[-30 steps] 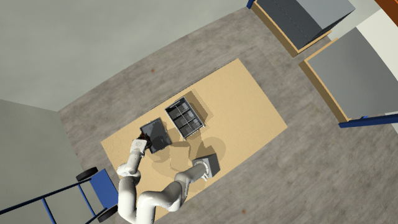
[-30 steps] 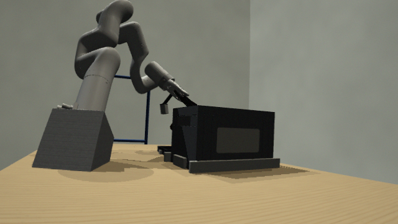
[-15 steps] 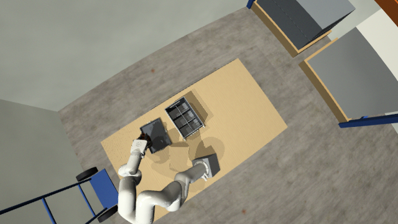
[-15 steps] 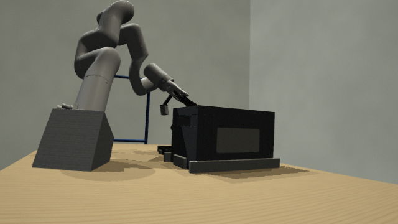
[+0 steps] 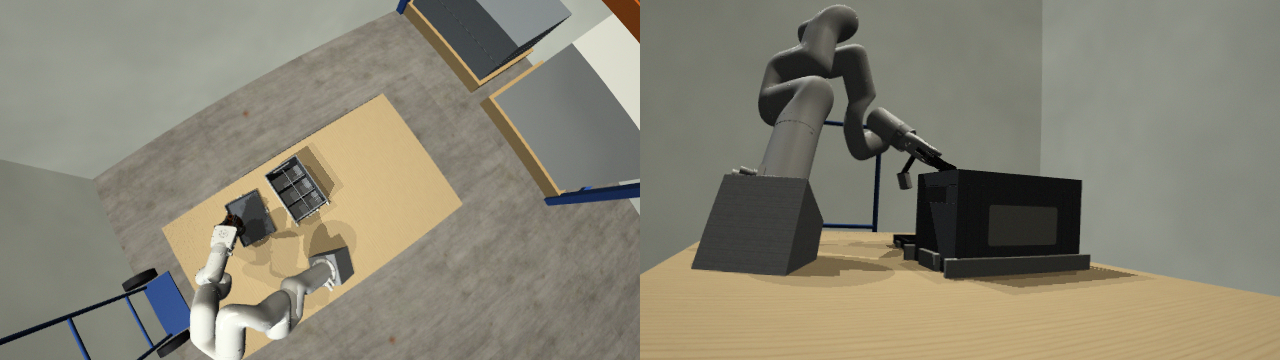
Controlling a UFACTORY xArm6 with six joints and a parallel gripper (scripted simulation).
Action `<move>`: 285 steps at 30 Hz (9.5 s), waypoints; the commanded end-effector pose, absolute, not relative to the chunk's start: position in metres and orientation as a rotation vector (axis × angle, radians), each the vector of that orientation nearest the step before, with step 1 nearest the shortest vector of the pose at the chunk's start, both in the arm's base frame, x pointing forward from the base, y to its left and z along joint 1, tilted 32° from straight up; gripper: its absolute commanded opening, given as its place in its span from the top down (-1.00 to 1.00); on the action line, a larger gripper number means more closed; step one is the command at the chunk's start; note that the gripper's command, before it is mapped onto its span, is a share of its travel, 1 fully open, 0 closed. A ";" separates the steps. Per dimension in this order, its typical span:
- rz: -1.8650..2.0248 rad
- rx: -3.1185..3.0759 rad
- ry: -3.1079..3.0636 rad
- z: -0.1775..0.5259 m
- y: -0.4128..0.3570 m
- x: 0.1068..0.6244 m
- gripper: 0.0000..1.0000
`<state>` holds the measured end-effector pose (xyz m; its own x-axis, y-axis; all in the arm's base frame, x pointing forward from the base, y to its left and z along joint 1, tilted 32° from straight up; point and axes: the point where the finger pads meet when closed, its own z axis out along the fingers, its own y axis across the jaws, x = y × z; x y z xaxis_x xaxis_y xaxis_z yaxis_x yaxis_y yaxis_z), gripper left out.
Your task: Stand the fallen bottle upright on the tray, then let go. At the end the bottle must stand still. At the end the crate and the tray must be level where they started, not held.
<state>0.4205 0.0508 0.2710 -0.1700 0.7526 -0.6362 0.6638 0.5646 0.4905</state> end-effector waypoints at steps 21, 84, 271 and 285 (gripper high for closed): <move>0.108 1.136 1.837 0.274 0.053 0.421 1.00; 0.010 1.110 1.682 0.274 0.054 0.420 1.00; -0.084 1.079 1.526 0.218 0.085 0.436 -1.00; -0.084 1.079 1.526 0.218 0.085 0.436 -1.00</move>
